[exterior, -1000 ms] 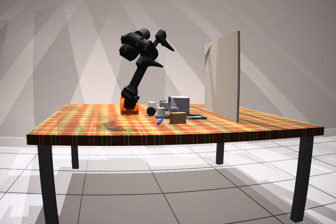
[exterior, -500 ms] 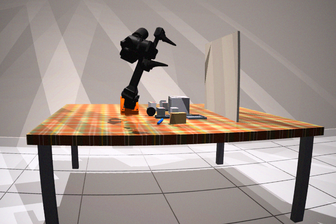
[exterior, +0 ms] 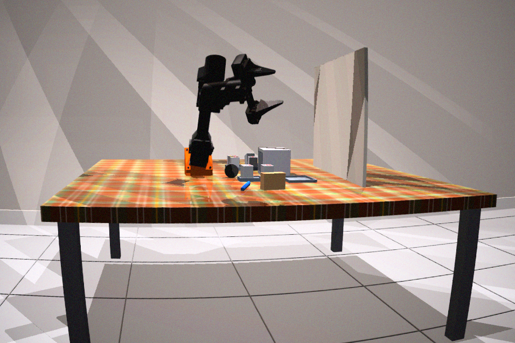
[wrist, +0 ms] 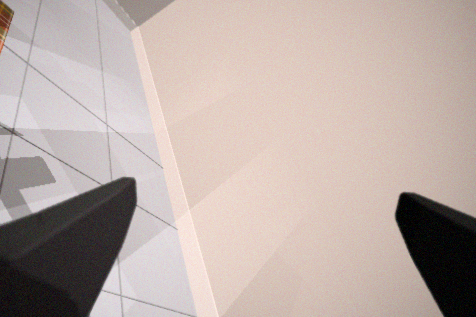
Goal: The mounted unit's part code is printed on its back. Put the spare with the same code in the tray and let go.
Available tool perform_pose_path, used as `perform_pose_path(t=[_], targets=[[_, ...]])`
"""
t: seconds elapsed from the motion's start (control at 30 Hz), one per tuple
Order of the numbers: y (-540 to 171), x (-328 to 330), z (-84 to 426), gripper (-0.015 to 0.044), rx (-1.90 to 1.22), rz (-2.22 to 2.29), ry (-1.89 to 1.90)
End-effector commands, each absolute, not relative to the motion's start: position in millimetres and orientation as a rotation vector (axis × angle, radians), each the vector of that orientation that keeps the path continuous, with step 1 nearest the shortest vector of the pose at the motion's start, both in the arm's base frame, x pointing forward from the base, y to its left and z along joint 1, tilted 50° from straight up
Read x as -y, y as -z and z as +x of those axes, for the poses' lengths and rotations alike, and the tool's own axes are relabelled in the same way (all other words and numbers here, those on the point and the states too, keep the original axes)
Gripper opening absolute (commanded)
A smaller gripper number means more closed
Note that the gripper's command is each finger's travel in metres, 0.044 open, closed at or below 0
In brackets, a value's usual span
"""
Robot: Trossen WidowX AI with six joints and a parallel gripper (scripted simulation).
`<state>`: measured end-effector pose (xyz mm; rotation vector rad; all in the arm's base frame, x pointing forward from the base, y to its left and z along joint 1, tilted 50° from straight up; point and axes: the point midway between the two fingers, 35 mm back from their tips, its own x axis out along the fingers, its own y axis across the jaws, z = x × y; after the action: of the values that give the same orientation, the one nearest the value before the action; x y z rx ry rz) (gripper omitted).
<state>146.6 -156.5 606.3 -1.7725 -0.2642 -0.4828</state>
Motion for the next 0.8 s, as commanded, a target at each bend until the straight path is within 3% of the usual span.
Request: perform_pose_path(t=[0.0,0.43,0.77], targets=[[-608.5,174.9,160.6,0.0440,0.334,-1.551,0.484],[-550.7,242.8,270.3,0.0440,0.316,-0.624,0.402],[-447.2,227.1,376.1,0.0440,0.026,-0.074,0.331]])
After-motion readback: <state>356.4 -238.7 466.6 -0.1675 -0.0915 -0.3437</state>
